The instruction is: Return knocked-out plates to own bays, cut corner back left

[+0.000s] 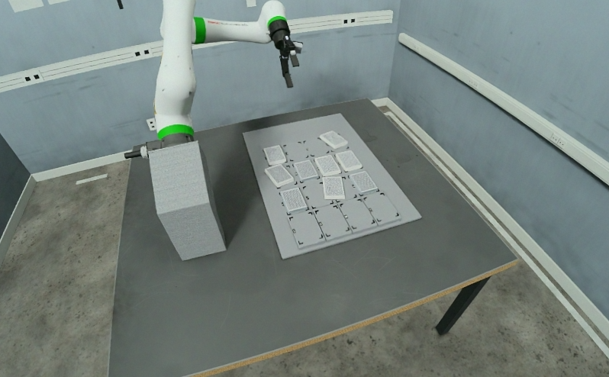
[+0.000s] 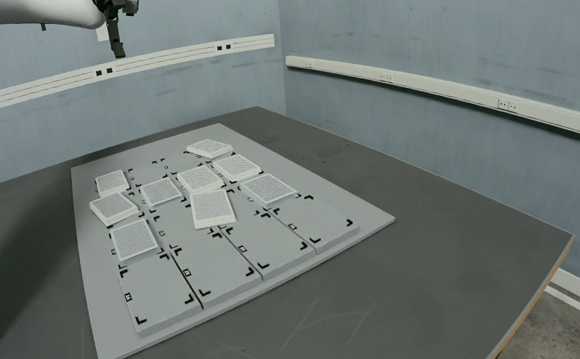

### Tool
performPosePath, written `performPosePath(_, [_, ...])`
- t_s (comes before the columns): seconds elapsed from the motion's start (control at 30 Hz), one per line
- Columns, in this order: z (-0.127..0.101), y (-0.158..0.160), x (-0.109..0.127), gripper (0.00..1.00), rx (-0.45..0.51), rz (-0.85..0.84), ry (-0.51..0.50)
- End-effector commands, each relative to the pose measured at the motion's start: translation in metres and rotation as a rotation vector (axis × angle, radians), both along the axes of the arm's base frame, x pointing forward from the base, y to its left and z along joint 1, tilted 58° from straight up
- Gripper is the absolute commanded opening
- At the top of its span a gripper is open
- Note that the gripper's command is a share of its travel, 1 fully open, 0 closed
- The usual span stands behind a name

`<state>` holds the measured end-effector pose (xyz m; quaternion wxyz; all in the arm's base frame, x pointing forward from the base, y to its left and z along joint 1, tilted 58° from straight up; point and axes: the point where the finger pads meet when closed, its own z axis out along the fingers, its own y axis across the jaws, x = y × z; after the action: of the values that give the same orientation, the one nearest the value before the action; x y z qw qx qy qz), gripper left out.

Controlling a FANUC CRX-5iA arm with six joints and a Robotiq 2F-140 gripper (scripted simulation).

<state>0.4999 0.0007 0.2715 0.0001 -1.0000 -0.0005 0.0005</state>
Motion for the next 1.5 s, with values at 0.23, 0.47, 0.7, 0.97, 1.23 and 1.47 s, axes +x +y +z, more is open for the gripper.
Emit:
performPosePath(0.23, [0.001,-0.001,0.0,1.0,0.0,-0.001,-0.001])
performPosePath(0.47, [0.001,-0.001,0.0,1.0,0.0,-0.001,-0.001])
performPosePath(0.7, [-0.023,0.007,0.003,0.7,0.073,-0.091,0.057])
performPosePath(0.97, [-0.059,0.018,0.006,0.7,0.146,-0.186,0.116])
performPosePath(1.23, [-0.087,0.027,0.008,0.7,0.199,-0.262,0.16])
performPosePath(1.47, [-0.116,0.037,0.009,0.7,0.22,-0.292,0.178])
